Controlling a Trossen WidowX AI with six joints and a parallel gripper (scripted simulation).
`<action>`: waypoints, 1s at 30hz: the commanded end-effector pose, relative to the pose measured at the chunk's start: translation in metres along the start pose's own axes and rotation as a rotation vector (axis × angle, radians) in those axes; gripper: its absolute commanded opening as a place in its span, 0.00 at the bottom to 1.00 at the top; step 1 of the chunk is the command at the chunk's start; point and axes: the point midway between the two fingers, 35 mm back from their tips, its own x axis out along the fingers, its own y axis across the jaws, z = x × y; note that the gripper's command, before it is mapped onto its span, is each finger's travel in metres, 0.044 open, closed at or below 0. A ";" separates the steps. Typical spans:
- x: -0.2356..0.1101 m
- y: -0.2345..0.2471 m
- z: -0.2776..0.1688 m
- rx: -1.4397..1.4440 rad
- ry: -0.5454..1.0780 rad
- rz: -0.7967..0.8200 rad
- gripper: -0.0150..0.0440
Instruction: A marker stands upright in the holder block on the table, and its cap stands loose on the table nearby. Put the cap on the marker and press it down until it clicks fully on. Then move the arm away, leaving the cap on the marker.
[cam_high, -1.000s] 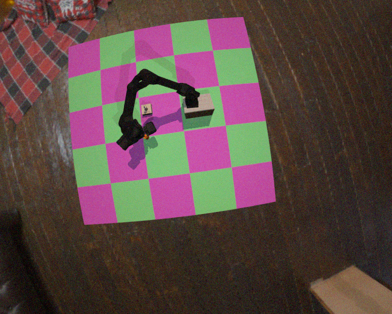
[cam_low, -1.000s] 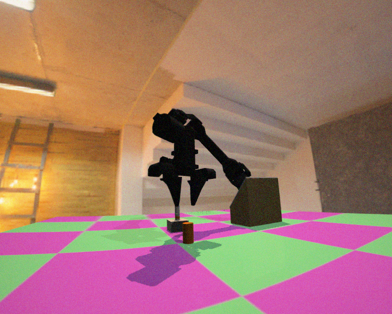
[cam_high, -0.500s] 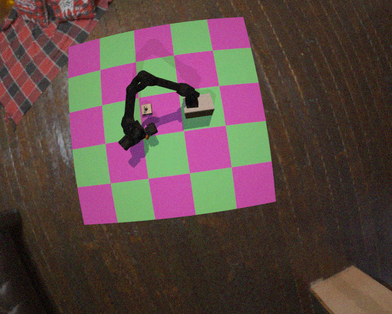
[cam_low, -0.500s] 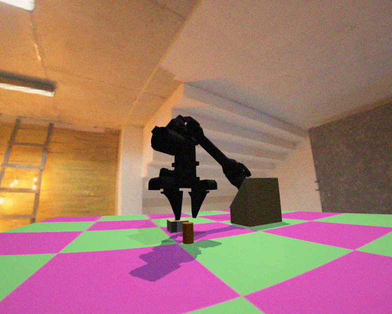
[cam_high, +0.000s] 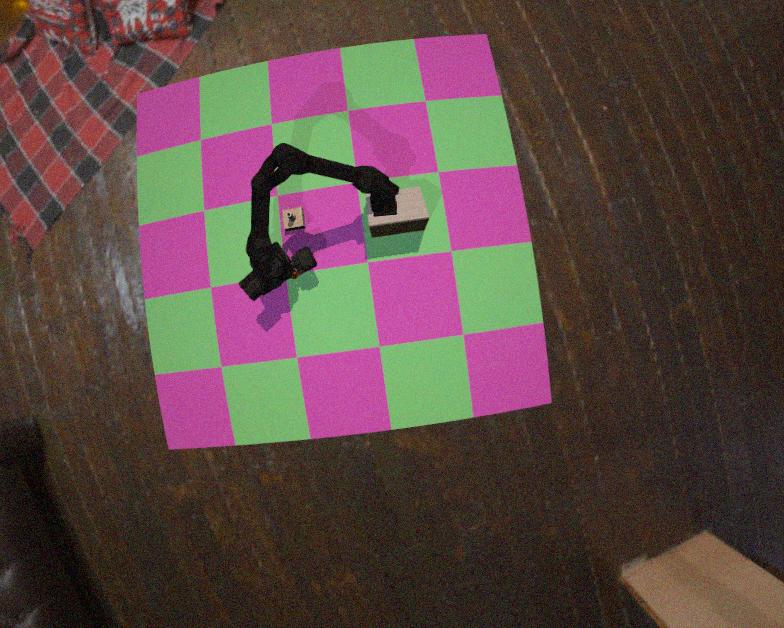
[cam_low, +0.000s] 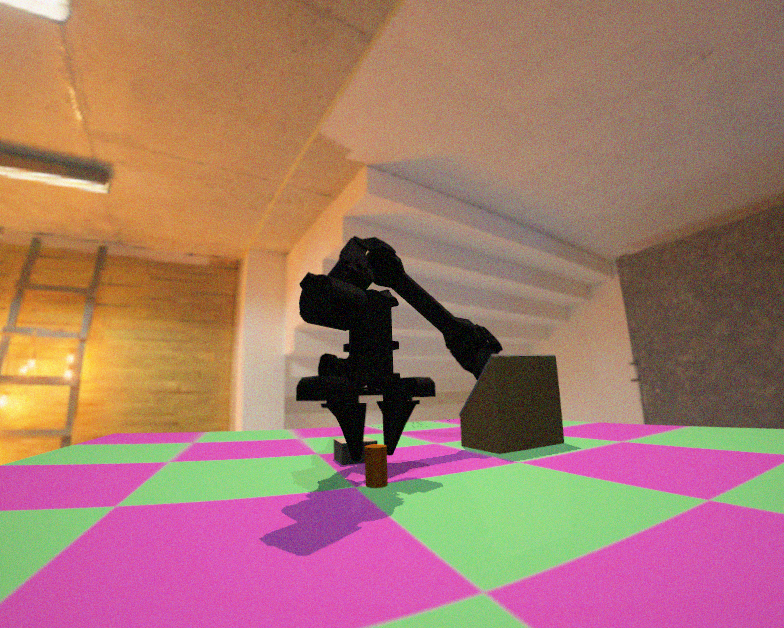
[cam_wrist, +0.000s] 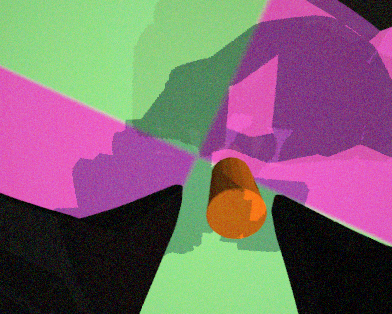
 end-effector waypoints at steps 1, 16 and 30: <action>0.008 -0.003 0.000 -0.011 -0.007 -0.005 0.66; 0.023 -0.004 -0.001 -0.011 -0.009 -0.005 0.52; 0.011 -0.002 -0.001 -0.011 -0.007 -0.005 0.25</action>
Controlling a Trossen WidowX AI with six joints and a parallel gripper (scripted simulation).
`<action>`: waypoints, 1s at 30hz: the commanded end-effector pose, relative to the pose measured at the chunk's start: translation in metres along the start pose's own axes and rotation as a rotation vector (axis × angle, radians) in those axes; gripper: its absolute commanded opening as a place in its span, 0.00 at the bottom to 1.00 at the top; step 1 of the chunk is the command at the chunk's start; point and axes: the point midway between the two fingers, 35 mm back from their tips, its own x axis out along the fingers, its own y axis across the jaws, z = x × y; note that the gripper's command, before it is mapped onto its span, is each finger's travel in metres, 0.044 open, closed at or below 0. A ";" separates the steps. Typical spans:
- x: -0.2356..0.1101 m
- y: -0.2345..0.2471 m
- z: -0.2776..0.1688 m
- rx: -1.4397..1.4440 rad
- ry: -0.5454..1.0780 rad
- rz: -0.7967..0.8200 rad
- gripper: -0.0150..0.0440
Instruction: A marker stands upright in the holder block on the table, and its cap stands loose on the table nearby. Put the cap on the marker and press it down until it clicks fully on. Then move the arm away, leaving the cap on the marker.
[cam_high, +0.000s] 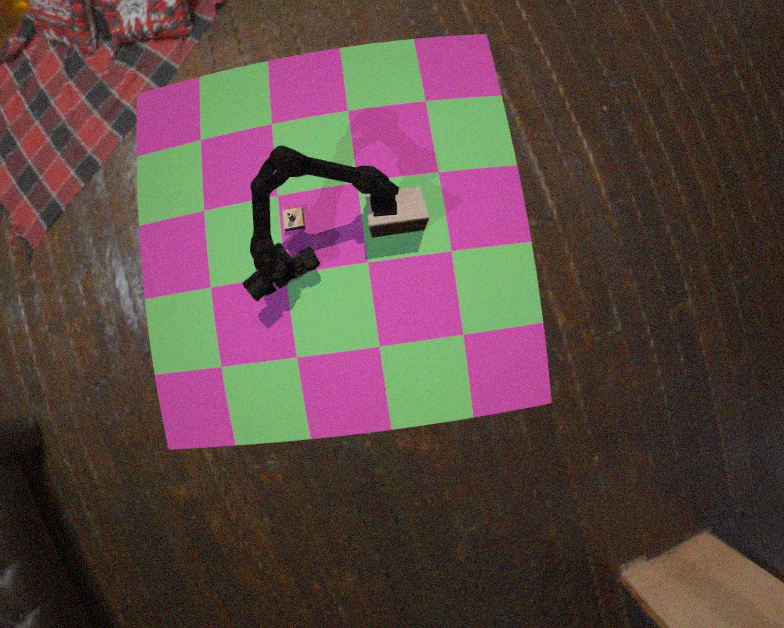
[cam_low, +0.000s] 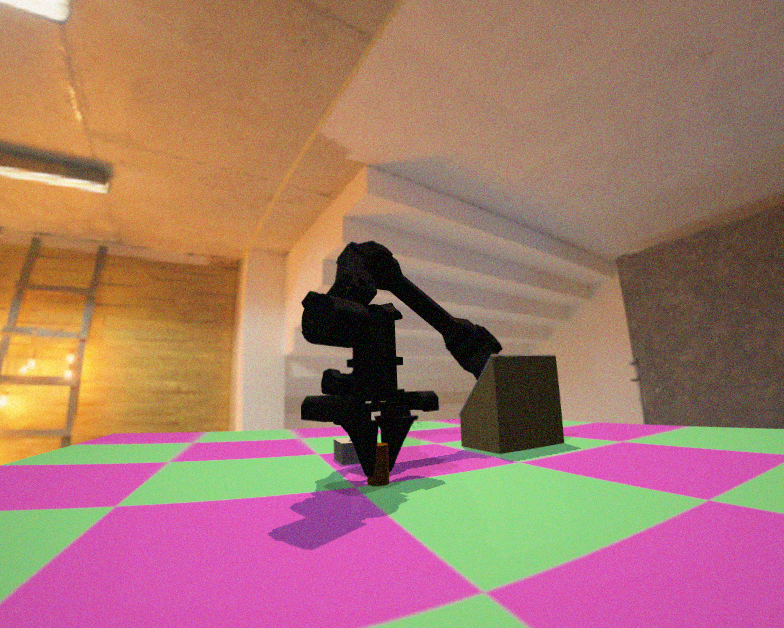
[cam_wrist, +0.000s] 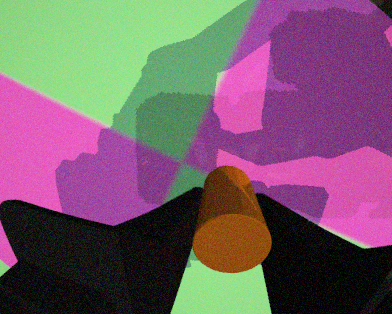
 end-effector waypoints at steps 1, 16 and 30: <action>-0.013 0.004 0.000 0.006 0.000 0.012 0.25; -0.059 0.002 -0.001 0.006 0.002 0.012 0.25; -0.071 -0.006 0.029 0.010 0.004 0.015 0.25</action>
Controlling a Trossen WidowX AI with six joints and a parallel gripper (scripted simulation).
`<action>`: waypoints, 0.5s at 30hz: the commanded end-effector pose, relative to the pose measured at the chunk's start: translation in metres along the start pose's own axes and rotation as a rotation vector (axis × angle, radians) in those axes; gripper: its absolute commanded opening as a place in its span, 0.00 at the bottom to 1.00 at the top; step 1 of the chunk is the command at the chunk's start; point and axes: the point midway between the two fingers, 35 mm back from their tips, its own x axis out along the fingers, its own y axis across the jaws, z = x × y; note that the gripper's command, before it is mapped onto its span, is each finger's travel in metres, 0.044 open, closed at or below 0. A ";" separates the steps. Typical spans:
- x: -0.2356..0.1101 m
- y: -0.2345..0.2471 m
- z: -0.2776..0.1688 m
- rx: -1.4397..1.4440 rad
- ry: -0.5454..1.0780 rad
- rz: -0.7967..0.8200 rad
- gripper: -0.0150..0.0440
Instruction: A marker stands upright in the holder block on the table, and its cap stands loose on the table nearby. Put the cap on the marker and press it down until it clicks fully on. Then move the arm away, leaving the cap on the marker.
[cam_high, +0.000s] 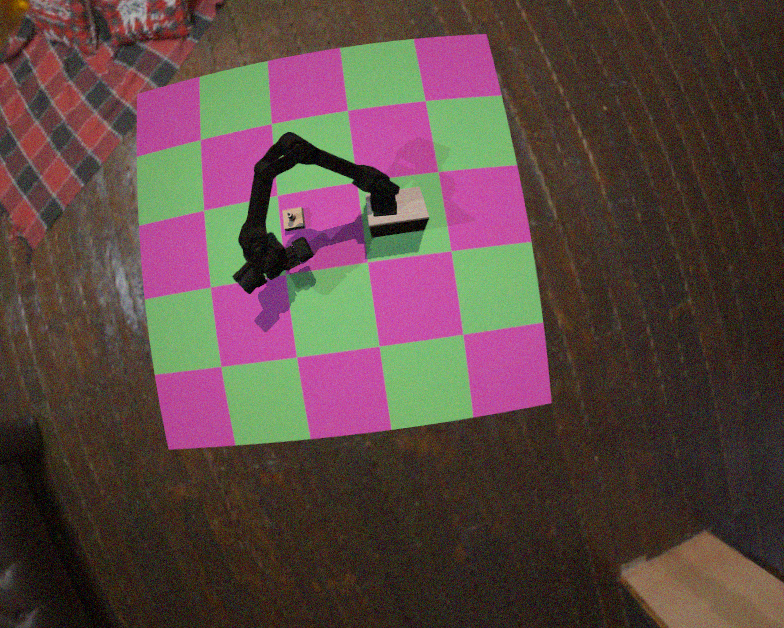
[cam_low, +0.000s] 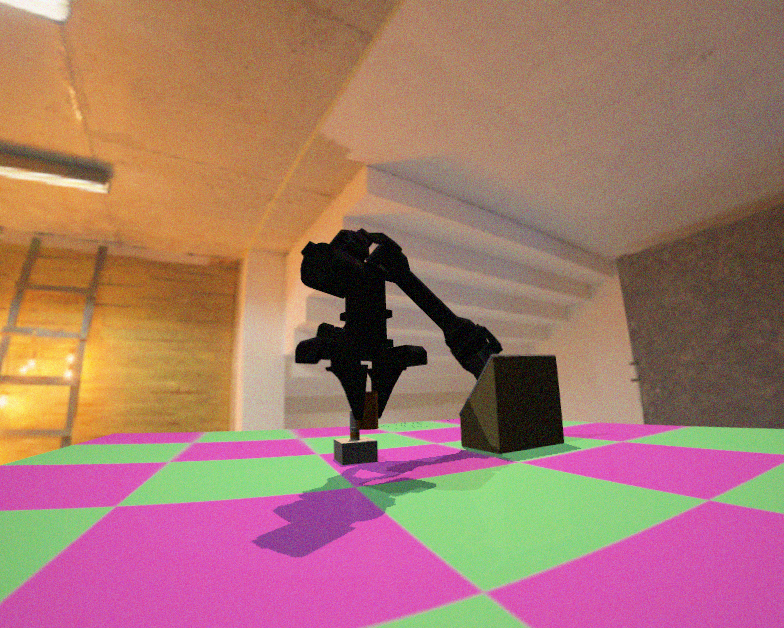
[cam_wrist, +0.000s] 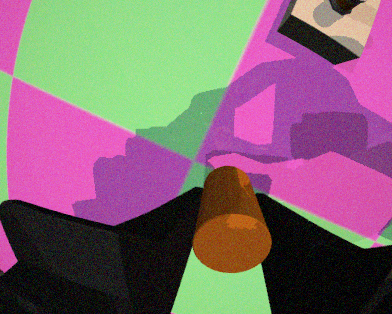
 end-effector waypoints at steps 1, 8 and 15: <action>-0.006 -0.004 0.013 -0.006 -0.003 0.002 0.25; -0.014 -0.012 0.034 -0.007 -0.003 0.001 0.25; -0.022 -0.020 0.054 -0.008 -0.003 0.001 0.25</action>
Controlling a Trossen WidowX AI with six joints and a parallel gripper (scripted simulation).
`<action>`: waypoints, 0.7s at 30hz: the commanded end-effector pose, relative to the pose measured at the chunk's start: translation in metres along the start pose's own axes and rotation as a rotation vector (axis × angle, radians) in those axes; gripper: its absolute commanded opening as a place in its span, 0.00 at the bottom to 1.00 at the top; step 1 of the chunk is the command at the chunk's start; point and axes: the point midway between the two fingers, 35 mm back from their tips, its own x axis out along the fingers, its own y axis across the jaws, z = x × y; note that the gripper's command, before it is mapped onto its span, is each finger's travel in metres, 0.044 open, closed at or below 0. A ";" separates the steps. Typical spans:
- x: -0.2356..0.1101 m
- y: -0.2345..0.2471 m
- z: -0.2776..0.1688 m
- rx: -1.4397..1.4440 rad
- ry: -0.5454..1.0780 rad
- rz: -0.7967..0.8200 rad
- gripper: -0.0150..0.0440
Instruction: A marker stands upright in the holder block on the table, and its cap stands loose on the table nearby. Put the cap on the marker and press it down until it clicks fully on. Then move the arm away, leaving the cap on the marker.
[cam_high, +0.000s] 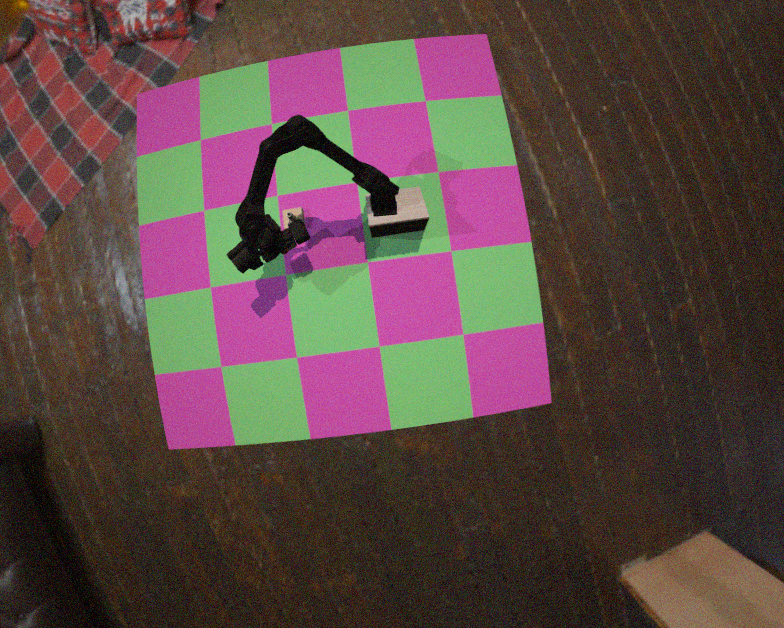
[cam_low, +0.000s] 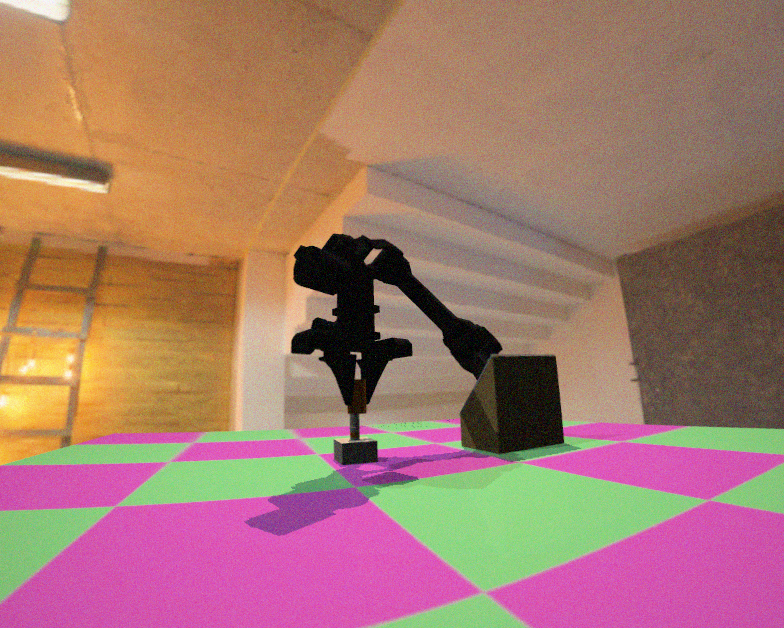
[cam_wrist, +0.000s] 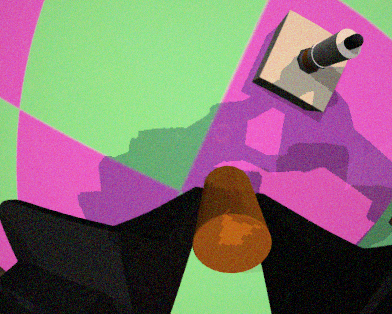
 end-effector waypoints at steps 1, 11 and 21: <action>-0.005 -0.006 0.012 -0.007 -0.006 0.001 0.25; -0.014 -0.022 0.040 -0.008 -0.007 0.000 0.25; -0.022 -0.040 0.066 -0.009 -0.010 -0.003 0.25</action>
